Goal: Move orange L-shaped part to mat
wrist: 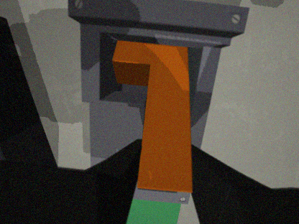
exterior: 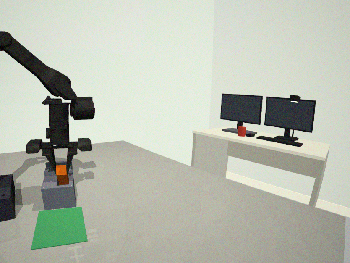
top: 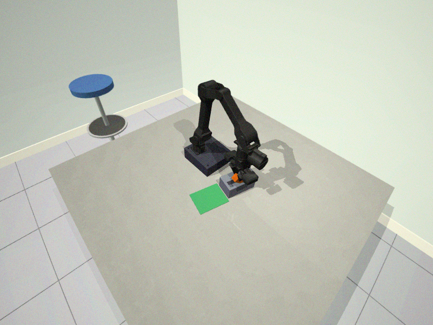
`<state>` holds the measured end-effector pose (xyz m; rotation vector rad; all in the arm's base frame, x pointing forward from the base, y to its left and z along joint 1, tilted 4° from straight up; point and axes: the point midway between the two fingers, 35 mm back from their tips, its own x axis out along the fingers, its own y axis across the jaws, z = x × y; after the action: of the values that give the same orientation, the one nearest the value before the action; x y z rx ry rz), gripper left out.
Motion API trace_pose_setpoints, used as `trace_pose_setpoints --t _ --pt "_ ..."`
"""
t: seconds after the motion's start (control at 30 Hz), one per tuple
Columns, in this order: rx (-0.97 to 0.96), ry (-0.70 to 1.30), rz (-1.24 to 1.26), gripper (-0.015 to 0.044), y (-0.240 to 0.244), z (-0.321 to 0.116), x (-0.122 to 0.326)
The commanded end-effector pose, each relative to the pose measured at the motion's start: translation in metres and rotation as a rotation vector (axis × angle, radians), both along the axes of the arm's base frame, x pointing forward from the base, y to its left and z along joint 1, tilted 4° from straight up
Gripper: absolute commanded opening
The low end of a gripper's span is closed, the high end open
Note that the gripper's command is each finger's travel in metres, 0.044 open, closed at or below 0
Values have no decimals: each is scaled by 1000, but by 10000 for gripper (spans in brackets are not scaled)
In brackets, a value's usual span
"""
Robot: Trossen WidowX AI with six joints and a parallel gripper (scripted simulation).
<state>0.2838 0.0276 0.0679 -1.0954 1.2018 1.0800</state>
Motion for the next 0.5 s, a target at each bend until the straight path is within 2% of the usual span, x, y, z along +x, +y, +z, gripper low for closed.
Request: trace_pose_setpoints --t 0.0,0.47 --pt "4 -10 1 0 0 9 1" --pt "5 -10 1 0 -1 30 0"
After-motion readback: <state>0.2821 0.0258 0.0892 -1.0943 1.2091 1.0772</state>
